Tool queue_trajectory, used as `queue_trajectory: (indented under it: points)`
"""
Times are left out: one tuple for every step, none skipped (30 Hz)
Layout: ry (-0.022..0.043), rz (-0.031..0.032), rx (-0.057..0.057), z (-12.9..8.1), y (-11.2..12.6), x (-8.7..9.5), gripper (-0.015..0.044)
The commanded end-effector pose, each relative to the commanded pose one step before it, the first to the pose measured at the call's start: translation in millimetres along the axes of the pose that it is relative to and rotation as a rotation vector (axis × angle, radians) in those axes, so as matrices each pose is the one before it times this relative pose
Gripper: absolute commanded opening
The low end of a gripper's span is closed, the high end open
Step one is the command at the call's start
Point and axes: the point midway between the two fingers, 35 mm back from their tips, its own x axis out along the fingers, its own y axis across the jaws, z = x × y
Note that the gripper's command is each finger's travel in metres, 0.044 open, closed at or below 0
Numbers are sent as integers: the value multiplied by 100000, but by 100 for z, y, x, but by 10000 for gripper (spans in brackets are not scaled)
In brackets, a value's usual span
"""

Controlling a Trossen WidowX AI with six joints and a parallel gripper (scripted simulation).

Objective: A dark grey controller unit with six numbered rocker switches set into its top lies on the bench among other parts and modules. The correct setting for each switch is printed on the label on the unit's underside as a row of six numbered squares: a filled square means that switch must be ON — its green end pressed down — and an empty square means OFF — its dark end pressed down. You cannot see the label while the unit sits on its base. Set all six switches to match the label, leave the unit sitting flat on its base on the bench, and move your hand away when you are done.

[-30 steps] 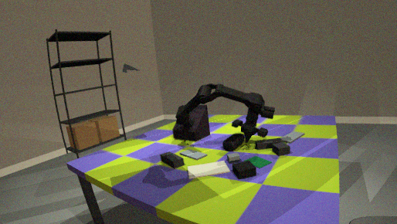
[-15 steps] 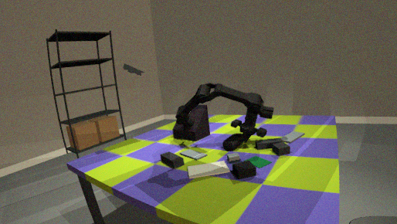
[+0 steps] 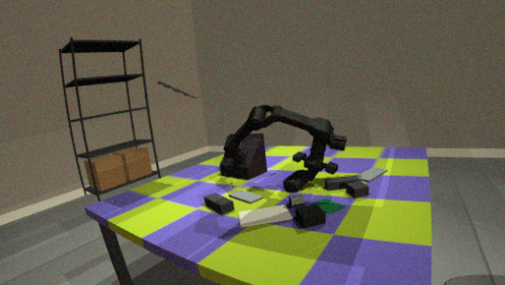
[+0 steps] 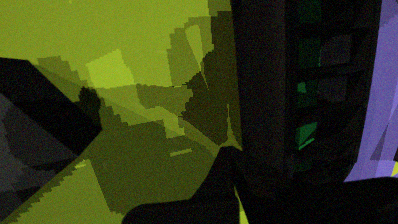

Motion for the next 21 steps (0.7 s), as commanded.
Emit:
queue_trajectory:
  points:
    - [-606,-863,-843,14,-651,352,0]
    - [-1,-5,-5,-3,-107,32,0]
    - [-1,-5,-5,-3,-108,32,0]
    - [-1,-5,-5,-3,-108,32,0]
    - [-1,-5,-5,-3,-109,33,0]
    - [-1,-5,-5,-3,-109,33,0]
    - [-1,-5,-5,-3,-110,33,0]
    - [-1,-5,-5,-2,-111,34,0]
    - [-1,-5,-5,-2,-111,34,0]
    - [-1,-6,-5,-2,-112,34,0]
    - [-1,-6,-5,-2,-112,35,0]
    - [-1,-6,-5,-2,-113,35,0]
    - [-1,-6,-5,-2,-113,35,0]
    - [-1,-6,-5,-2,-114,36,0]
    - [-1,-6,-5,-2,-115,36,0]
    - [-2,-6,-5,-2,-115,36,0]
    - [-2,-6,-5,-2,-116,37,0]
    - [-2,-6,-5,-2,-116,37,0]
    - [-2,-6,-5,-2,-117,37,0]
    - [-2,-6,-5,-1,-117,38,0]
    - [-2,-6,-5,-1,-118,38,0]
